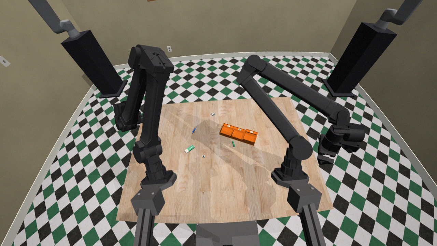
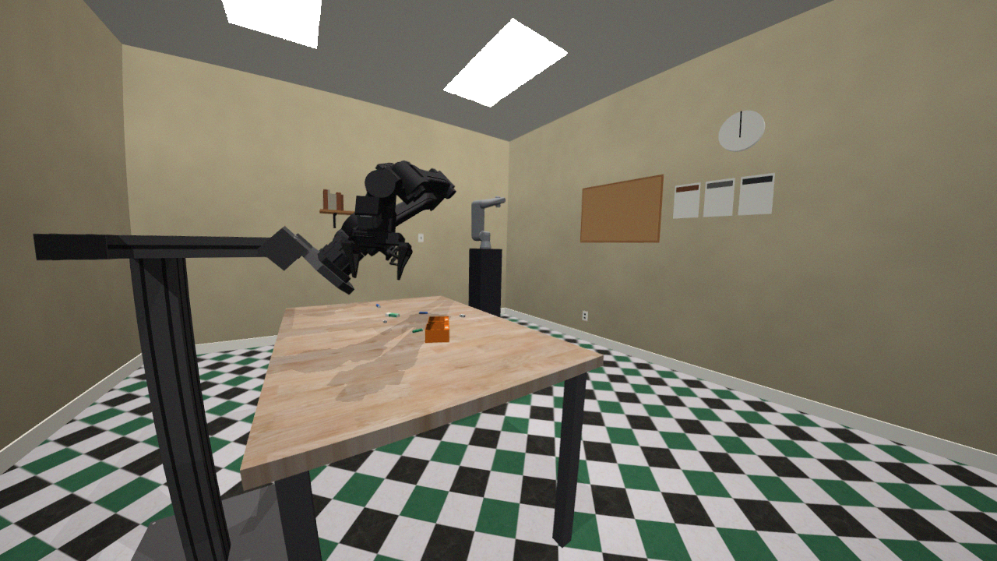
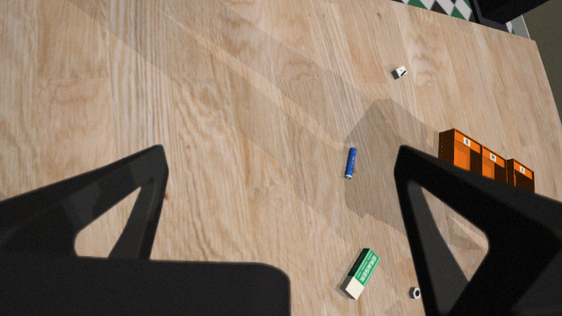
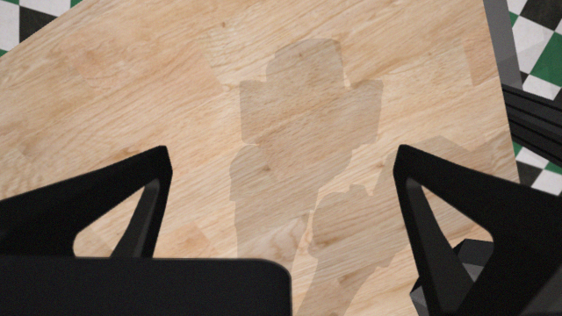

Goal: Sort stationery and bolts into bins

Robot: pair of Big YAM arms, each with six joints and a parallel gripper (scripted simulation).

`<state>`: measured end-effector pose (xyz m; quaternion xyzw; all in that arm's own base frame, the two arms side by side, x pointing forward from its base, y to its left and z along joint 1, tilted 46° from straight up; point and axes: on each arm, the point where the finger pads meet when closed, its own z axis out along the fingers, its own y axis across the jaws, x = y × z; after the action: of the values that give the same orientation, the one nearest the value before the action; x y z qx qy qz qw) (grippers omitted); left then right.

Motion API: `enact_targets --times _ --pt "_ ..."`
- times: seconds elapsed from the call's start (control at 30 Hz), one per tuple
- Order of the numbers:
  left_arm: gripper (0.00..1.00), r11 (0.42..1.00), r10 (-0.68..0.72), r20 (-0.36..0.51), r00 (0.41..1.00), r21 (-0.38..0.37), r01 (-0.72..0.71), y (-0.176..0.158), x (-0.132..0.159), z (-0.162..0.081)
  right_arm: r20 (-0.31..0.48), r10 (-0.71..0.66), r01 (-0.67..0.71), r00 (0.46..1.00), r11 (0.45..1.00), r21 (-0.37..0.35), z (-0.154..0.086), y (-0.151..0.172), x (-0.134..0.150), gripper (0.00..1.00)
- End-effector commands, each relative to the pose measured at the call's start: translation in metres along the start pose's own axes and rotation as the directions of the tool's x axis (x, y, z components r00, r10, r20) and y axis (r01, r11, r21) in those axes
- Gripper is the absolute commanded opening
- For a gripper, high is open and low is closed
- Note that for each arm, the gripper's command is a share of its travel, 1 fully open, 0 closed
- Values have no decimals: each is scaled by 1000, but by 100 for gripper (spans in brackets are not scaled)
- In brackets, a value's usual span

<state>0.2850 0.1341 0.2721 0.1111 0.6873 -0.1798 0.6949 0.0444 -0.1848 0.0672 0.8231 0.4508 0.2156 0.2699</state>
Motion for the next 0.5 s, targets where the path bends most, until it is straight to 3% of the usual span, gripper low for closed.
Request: enact_targets --times 0.0,0.3,0.47 --pt "100 1000 6 1 1000 -1 -6 0 -2 0 -22 140 -140 990 990 5 -12 8 -9 100" --pt "100 1000 6 1 1000 -1 -6 0 -2 0 -161 423 -415 892 906 84 -12 7 2 100" --pt "100 1000 6 1 1000 -1 -6 0 -2 0 -189 488 -475 852 873 113 -12 7 4 100"
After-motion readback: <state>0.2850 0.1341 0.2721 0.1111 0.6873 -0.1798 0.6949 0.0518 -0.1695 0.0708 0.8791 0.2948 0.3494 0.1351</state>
